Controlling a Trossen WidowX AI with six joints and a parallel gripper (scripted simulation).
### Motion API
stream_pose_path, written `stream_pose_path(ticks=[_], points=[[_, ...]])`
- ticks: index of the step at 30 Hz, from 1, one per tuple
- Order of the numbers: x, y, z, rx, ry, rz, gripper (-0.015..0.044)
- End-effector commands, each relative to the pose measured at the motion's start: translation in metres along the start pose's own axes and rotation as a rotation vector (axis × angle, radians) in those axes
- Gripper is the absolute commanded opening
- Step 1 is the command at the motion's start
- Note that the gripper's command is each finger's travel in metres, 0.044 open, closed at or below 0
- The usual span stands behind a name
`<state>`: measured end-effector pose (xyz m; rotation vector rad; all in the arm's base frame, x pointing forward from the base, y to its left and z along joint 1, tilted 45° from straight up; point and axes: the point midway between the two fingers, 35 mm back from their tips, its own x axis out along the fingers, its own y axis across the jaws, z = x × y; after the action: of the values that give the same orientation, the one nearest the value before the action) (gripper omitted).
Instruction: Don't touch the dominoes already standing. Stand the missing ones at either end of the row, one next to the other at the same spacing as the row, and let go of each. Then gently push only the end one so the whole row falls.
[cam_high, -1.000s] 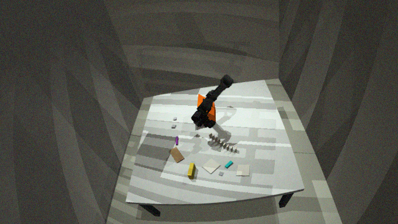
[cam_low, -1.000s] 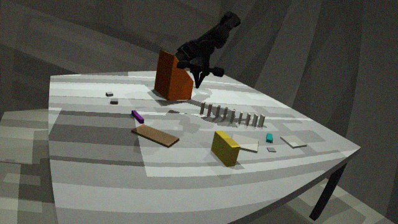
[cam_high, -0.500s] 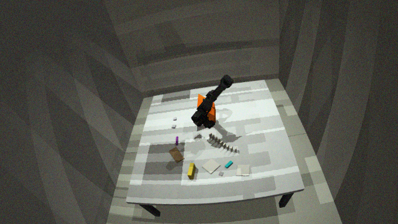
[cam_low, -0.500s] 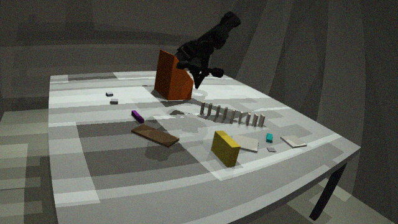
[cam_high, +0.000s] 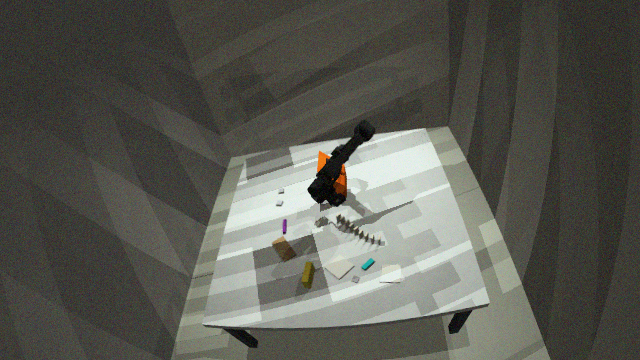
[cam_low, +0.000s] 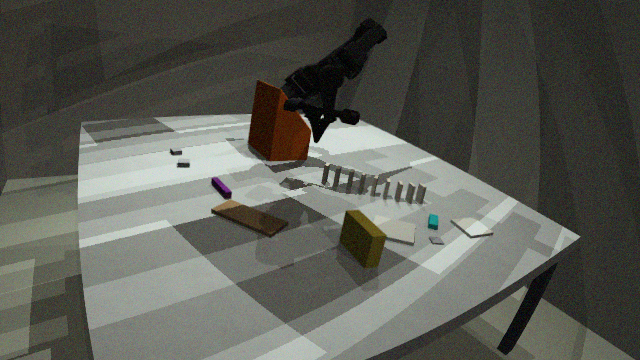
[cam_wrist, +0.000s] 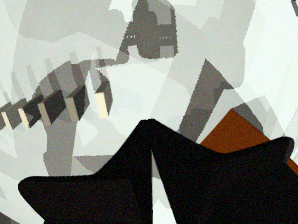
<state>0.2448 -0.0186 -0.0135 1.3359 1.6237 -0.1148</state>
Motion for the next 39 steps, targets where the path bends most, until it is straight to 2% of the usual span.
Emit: stream_pose_path(ticks=[1, 15, 20, 22, 39], points=[[0.001, 0.0, -0.001, 0.006, 0.003, 0.003, 0.0], [0.003, 0.0, 0.0, 0.006, 0.002, 0.002, 0.0], [0.071, 0.001, 0.001, 0.006, 0.003, 0.004, 0.0], [0.081, 0.0, 0.0, 0.006, 0.006, 0.005, 0.0], [0.081, 0.017, 0.001, 0.006, 0.004, 0.005, 0.0]])
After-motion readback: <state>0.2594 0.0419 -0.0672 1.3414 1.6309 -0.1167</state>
